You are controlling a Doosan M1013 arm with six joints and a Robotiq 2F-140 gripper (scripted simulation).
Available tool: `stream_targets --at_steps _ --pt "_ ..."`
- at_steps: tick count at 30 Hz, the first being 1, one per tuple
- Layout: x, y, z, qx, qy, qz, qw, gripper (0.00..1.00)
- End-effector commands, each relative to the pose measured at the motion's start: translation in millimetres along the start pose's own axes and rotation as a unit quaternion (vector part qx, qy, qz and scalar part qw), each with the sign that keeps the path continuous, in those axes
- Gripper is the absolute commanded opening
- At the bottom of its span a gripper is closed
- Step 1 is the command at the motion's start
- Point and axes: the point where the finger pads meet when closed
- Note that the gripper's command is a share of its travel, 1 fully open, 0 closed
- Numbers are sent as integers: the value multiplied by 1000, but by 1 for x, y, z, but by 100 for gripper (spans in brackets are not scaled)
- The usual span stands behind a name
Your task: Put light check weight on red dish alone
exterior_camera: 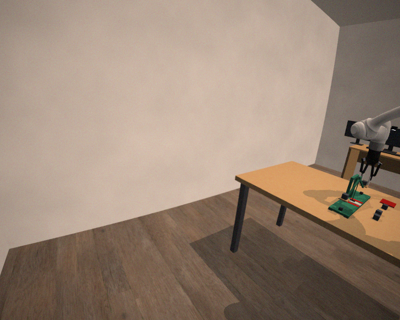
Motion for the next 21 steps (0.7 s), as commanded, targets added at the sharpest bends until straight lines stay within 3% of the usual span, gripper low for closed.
stream_targets --at_steps 1,15,21 --pt "-1 2 -6 -1 -1 2 1000 35" --pt "-1 2 -74 -1 -1 2 1000 35" --pt "-1 2 -84 -1 -1 2 1000 35"
Point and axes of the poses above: the point where the finger pads meet when closed, its own z axis out along the fingers, its own x axis across the jaws, y = z × x, and after that the axes turned 9 degrees about -z, right-handed
